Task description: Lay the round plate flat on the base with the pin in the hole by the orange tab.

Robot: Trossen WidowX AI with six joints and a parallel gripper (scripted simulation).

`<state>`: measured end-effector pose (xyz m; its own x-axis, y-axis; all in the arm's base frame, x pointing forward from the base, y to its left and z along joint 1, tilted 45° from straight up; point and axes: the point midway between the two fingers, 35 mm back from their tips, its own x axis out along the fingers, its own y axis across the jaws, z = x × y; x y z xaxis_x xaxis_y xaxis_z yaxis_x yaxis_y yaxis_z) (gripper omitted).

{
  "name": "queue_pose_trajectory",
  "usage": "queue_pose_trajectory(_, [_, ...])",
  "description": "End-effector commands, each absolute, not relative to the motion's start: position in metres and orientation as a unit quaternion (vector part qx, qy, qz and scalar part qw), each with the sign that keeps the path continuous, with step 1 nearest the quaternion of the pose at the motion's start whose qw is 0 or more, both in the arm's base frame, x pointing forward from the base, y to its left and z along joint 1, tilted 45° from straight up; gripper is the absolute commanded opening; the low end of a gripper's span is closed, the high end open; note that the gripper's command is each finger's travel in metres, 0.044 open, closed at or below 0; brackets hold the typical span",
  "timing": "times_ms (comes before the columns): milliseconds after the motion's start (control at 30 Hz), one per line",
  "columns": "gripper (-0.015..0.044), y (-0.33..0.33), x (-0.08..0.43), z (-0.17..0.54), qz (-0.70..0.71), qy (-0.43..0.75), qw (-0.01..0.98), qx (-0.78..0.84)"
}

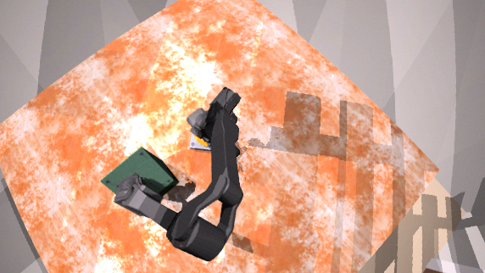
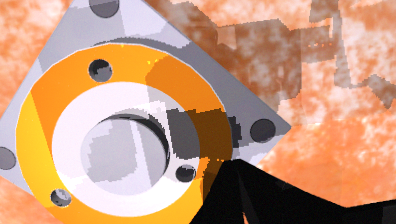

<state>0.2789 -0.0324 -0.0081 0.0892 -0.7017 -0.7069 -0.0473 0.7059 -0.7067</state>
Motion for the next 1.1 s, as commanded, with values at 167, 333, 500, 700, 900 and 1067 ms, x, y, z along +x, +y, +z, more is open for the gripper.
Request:
queue_pose_trajectory(167, [0.0000,-0.030,0.265,-0.013,-0.243,0.629,0.676,-0.297])
queue_pose_trajectory(333, [0.0000,-0.028,0.258,-0.016,-0.243,0.629,0.676,-0.297])
queue_pose_trajectory(500, [0.0000,-0.025,0.252,-0.020,-0.243,0.630,0.676,-0.297])
queue_pose_trajectory(700, [0.0000,-0.019,0.246,-0.025,-0.243,0.630,0.676,-0.297])
queue_pose_trajectory(900, [0.0000,-0.015,0.242,-0.029,-0.243,0.630,0.676,-0.297])
queue_pose_trajectory(1067, [0.0000,-0.010,0.240,-0.032,-0.243,0.630,0.676,-0.297])
